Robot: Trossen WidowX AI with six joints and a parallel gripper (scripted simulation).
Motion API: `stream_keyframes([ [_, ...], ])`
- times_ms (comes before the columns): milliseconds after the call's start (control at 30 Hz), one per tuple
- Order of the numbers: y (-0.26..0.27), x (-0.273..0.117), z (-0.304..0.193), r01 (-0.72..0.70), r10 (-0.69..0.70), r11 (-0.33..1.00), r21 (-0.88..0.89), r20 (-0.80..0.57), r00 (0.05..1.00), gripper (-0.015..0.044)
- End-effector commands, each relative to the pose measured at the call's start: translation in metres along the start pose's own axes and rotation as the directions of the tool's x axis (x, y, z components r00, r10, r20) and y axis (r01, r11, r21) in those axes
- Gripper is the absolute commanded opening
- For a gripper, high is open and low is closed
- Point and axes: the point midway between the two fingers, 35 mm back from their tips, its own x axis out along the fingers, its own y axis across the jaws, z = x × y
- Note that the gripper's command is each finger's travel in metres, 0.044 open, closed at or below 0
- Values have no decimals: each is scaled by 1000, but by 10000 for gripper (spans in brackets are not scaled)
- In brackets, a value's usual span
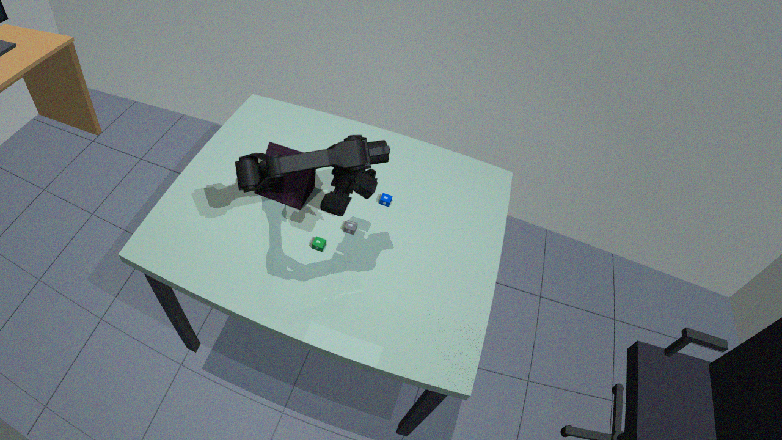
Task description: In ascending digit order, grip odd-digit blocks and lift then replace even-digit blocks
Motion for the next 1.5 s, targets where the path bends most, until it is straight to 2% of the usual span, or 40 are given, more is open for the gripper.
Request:
stream_keyframes([
  [0,-36,-1,-26,-9,9,1000,-8,31,999,120],
  [267,-55,1,-44,-12,13,1000,-12,47,999,120],
  [333,-55,9,-42,-10,11,1000,-10,41,999,173],
  [500,-56,73,-42,16,-16,1000,4,-10,1000,304],
  [633,-57,81,-43,21,-21,1000,6,-18,1000,400],
  [1467,-58,115,-44,22,-22,1000,6,-18,1000,400],
])
